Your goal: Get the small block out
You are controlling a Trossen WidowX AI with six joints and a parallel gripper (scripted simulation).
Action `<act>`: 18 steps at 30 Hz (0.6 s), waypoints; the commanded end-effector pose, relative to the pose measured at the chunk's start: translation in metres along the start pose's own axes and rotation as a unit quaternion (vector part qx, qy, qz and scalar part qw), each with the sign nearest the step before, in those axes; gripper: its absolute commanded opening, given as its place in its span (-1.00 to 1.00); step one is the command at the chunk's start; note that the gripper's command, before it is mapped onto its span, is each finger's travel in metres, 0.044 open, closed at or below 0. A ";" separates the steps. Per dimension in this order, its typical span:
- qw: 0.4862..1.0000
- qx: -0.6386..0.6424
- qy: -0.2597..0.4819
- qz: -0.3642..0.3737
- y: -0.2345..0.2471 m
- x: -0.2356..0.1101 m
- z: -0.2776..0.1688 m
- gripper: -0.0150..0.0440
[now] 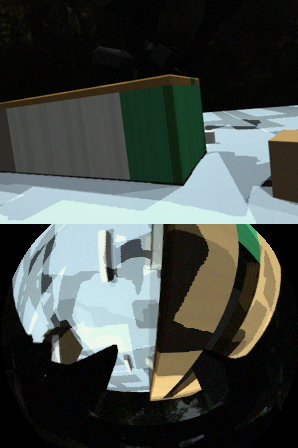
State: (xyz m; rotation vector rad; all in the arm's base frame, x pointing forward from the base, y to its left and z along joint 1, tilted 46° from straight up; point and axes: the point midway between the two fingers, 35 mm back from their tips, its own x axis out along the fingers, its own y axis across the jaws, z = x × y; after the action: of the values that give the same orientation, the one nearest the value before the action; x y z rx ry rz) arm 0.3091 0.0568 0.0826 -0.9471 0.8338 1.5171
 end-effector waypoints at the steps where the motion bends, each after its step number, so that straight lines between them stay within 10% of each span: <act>1: 1.000 0.001 -0.002 0.000 0.001 0.007 0.003 0.86; 18: 1.000 0.000 0.000 0.000 0.002 0.019 -0.016 0.86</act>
State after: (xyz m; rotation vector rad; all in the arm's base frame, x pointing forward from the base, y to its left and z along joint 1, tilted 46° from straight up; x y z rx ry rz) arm 0.3082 0.0559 0.0670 -0.9464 0.8292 1.5132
